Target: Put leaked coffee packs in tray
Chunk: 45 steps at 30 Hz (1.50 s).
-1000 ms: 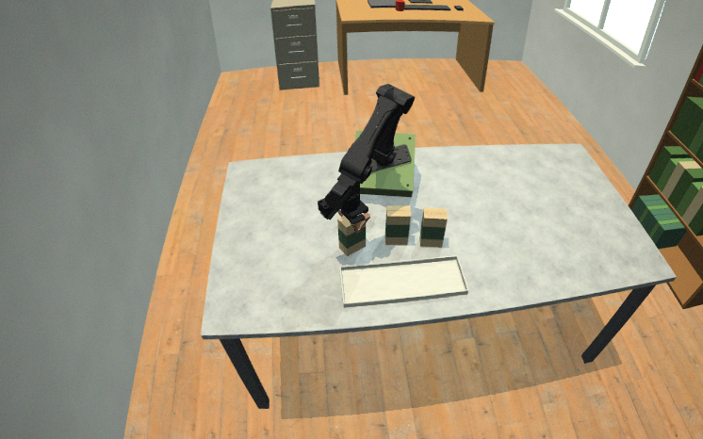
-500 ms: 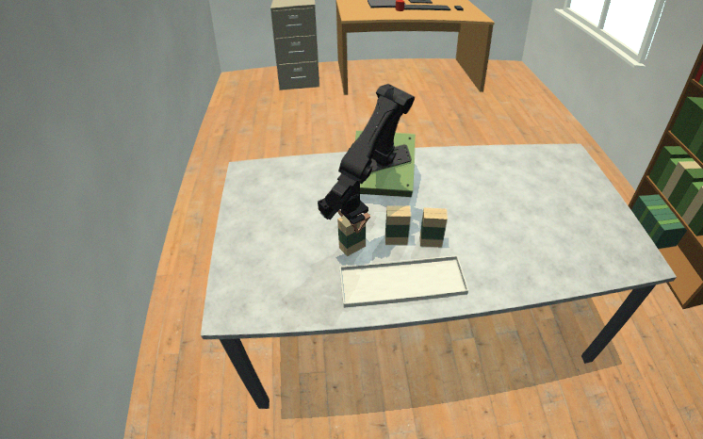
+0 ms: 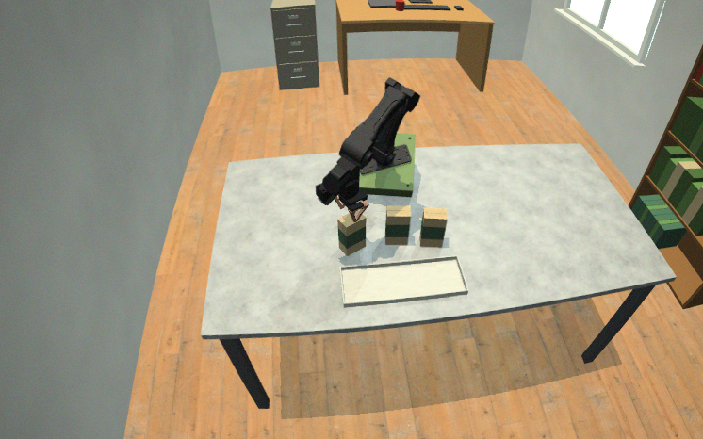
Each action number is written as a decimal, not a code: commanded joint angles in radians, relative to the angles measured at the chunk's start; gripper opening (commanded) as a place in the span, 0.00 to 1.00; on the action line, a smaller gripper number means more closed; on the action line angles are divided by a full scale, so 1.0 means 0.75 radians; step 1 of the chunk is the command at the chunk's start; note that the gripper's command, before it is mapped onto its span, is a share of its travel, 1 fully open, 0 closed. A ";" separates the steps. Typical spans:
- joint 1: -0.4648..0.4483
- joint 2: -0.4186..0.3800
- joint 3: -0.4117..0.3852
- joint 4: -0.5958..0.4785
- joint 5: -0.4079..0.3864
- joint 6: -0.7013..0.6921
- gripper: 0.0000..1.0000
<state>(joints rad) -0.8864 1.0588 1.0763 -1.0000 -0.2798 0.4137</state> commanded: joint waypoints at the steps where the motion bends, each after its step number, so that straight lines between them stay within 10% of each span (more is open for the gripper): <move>1: -0.058 -0.056 0.120 -0.194 -0.041 -0.065 0.77; 21: 0.004 -0.057 0.113 -0.254 -0.014 0.012 0.77; 45: 1.017 -0.283 -0.100 -0.248 0.483 1.456 0.77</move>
<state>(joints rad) -0.1791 0.8841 1.0187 -1.1801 -0.0044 1.3174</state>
